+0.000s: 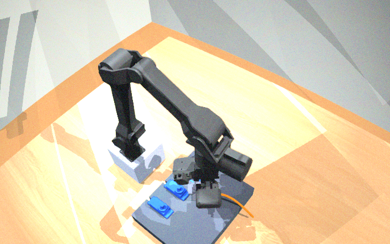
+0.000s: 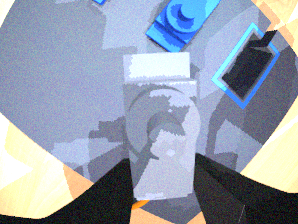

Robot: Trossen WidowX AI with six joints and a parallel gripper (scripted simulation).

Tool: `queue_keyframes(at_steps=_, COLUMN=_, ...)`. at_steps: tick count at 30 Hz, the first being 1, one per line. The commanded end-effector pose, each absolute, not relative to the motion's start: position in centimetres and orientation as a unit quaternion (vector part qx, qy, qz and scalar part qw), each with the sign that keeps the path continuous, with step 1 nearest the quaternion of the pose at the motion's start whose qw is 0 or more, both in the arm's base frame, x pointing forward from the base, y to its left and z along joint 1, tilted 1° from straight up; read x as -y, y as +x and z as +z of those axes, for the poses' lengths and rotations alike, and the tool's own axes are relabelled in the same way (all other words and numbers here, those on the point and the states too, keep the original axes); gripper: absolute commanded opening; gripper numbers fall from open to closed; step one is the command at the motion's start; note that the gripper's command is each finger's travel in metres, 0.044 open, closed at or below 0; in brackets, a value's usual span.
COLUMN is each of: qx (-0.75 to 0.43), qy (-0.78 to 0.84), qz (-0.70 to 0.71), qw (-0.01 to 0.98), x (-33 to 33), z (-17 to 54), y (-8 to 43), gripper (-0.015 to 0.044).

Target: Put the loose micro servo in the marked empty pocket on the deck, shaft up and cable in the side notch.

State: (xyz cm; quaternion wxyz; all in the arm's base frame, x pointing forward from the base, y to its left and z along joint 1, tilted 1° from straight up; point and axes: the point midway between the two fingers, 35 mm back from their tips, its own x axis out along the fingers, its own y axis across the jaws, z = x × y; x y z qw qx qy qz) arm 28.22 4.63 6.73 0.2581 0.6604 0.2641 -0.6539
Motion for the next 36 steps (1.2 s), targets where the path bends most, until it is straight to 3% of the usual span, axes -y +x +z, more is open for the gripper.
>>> queue_keyframes(at_steps=1, qx=-0.264, qy=0.664, qz=-0.652, qw=0.255, x=-6.6, z=6.9, y=28.2, gripper=0.0)
queue_keyframes(at_steps=11, qx=-0.275, qy=0.66, qz=-0.647, qw=0.266, x=-8.8, z=7.0, y=28.1, gripper=0.0)
queue_keyframes(at_steps=36, qx=-0.516, qy=0.494, qz=-0.478, qw=0.512, x=-8.8, z=7.0, y=28.1, gripper=0.0)
